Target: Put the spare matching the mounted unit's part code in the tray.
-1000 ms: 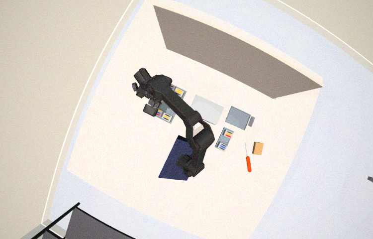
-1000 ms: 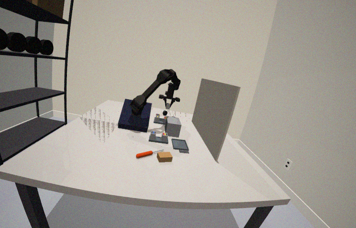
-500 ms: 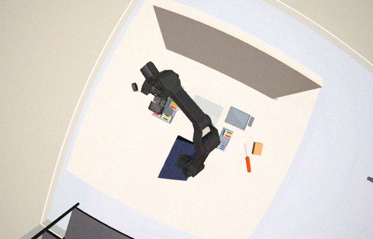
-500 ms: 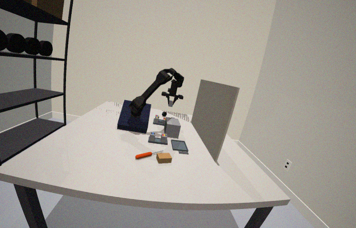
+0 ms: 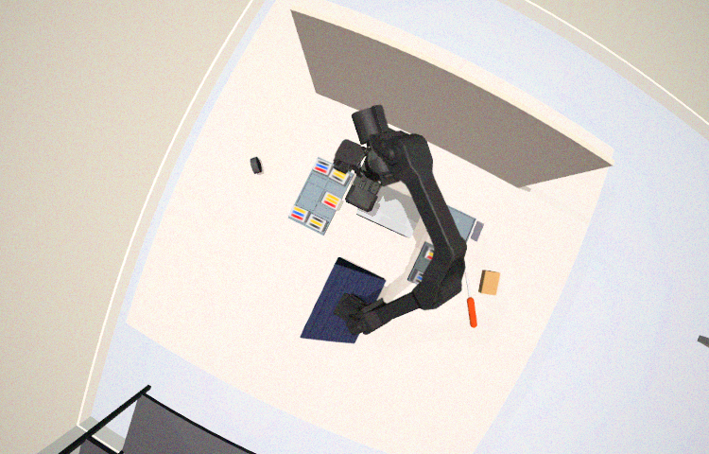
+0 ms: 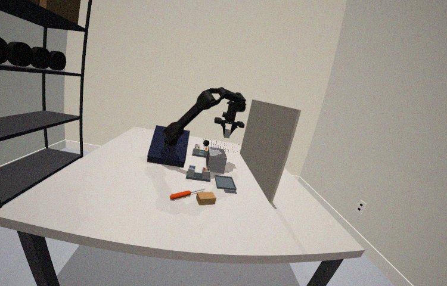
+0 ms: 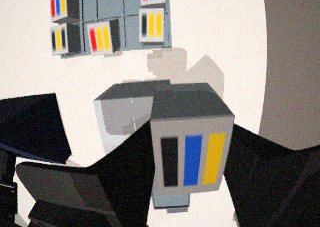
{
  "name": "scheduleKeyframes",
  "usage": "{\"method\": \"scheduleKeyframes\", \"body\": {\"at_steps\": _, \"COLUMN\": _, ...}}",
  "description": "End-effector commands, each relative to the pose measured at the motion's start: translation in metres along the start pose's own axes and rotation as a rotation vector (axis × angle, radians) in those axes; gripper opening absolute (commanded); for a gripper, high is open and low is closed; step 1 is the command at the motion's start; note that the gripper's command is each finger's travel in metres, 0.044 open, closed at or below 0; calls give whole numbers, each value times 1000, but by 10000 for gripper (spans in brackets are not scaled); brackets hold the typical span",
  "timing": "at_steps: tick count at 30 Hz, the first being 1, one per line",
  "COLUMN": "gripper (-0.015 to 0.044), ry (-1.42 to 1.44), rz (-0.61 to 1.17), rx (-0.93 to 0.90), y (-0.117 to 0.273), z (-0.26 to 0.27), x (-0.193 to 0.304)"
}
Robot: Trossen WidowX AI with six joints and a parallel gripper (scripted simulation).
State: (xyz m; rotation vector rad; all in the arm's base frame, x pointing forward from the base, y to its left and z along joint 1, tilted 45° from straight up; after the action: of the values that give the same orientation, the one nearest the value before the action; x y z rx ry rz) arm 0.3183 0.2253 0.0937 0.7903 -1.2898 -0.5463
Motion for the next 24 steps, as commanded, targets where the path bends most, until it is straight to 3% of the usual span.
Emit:
{"method": "scheduleKeyframes", "body": {"at_steps": 1, "gripper": 0, "ry": 4, "rz": 3, "rx": 4, "y": 2, "z": -4, "x": 36}}
{"method": "scheduleKeyframes", "body": {"at_steps": 24, "gripper": 0, "ry": -13, "rz": 73, "rx": -10, "y": 2, "z": 34, "x": 241}}
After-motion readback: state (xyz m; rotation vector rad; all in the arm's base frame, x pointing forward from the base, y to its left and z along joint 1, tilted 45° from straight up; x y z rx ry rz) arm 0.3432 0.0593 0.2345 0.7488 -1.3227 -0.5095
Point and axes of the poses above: the point midway between the two fingers, 35 mm back from their tips, its own y axis back along the fingers, its own z axis across the jaws, x = y × z, the point moved 9 cm from there along y, back along the fingers, and after that the axes turned 9 degrees about y, right-handed, at the moved point
